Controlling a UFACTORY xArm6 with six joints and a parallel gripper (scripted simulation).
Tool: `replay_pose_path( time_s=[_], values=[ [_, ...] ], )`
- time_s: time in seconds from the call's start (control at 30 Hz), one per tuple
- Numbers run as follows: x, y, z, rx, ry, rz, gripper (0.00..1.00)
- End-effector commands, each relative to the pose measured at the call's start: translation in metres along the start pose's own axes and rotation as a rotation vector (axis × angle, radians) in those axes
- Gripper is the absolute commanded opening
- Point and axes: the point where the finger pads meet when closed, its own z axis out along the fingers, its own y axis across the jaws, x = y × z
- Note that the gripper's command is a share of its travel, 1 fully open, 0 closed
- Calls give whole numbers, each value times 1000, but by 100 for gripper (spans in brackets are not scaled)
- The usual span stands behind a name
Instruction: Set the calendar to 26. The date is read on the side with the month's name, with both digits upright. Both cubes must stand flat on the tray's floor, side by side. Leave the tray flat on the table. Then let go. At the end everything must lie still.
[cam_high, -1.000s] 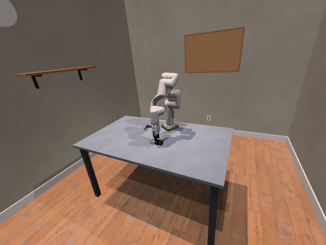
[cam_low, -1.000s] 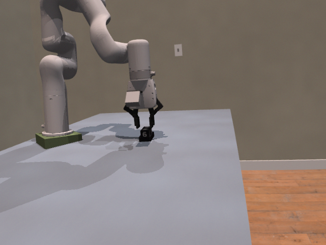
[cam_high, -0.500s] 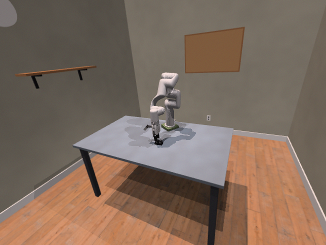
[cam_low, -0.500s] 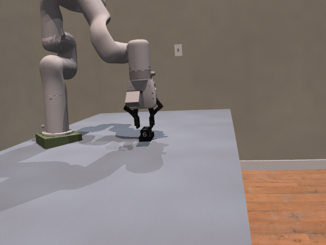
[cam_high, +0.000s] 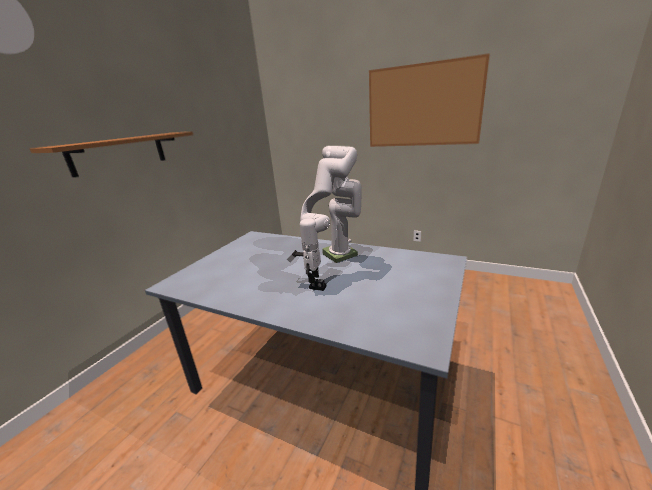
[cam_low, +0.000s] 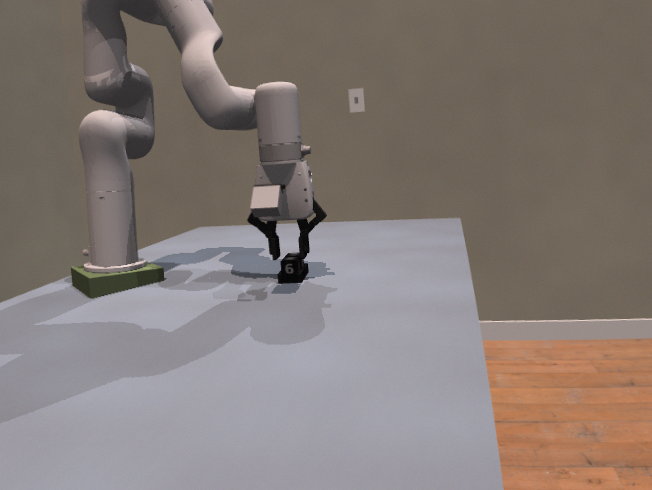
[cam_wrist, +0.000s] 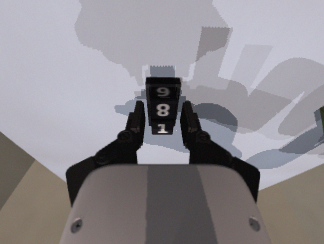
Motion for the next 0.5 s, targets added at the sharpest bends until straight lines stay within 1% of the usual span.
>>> replay_pose_path(
  time_s=[0.0, 0.23, 0.47],
  values=[
    [0, -1, 7, 3, 0, 0, 47],
    [0, -1, 17, 3, 0, 0, 47],
    [0, -1, 20, 3, 0, 0, 47]
  ],
)
